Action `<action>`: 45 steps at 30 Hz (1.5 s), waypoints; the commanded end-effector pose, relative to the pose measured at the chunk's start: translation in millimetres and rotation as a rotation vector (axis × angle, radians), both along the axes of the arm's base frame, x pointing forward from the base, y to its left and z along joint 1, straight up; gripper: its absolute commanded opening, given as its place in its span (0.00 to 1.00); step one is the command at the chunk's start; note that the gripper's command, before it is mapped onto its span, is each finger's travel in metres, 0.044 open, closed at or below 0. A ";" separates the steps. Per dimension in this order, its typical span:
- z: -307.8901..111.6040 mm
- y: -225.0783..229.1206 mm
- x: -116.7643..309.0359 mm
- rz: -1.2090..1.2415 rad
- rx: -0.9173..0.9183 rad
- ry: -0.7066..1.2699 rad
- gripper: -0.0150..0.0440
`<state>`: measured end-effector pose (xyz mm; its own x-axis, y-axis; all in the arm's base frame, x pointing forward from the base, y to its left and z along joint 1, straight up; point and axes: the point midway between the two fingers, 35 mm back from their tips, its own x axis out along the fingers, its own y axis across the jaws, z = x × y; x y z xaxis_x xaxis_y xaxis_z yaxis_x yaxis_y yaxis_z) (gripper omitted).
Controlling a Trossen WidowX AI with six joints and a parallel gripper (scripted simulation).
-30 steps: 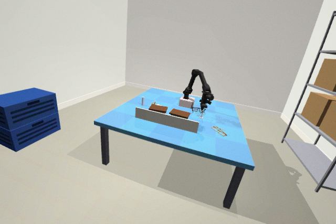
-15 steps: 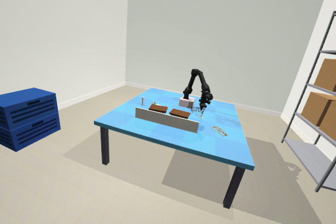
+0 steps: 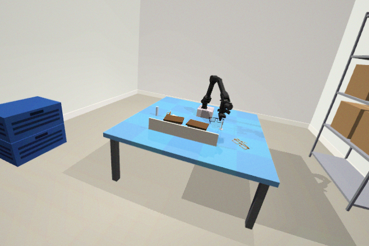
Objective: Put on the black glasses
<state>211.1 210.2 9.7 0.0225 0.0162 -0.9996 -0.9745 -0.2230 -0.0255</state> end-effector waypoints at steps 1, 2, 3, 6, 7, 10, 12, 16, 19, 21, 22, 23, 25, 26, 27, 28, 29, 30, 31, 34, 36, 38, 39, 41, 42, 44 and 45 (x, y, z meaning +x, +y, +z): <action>0.6 -4.0 -0.5 0.001 0.002 -0.001 0.25; 0.5 -4.7 -0.6 0.001 0.001 -0.001 0.25; 0.5 -5.5 -0.6 0.001 0.001 -0.001 0.25; 0.4 -7.8 -0.7 0.001 0.001 -0.001 0.25; 0.4 -8.5 -0.7 0.001 0.001 -0.001 0.25; 0.4 -10.8 -0.8 0.001 0.001 -0.001 0.25; 0.3 -12.3 -0.8 0.001 0.001 -0.001 0.25; 0.2 -14.8 -0.7 0.001 0.001 -0.001 0.25; 0.2 -16.7 -0.5 0.001 0.001 -0.001 0.25; 0.2 -17.9 -0.3 0.001 0.000 -0.001 0.25; 0.2 -17.7 -0.3 0.001 0.001 -0.001 0.25; 0.2 -17.5 -0.4 0.001 0.001 -0.001 0.25; 0.2 -16.9 -0.5 0.001 0.001 -0.001 0.25; 0.2 -16.6 -0.6 0.001 0.001 -0.001 0.25; 0.2 -16.2 -0.7 0.001 0.001 -0.001 0.25; 0.2 -15.9 -0.8 0.001 0.001 -0.001 0.25; 0.2 -15.8 -0.8 0.001 0.001 -0.001 0.25; 0.2 -15.8 -0.8 0.001 0.001 -0.001 0.25; 0.2 -15.8 -0.8 0.001 0.001 -0.001 0.25; 0.2 -15.8 -0.8 0.001 0.001 -0.001 0.25; 0.2 -15.8 -0.8 0.001 0.001 -0.001 0.25; 0.2 -15.4 -0.9 0.001 0.001 -0.001 0.25; 0.2 -15.0 -0.9 0.001 0.001 -0.001 0.25; 0.2 -13.9 -1.2 0.001 0.001 -0.001 0.25; 0.3 -13.2 -1.3 0.001 0.001 -0.001 0.25; 0.3 -11.6 -1.7 0.001 0.001 -0.001 0.25; 0.3 -10.8 -1.9 0.001 0.001 -0.001 0.25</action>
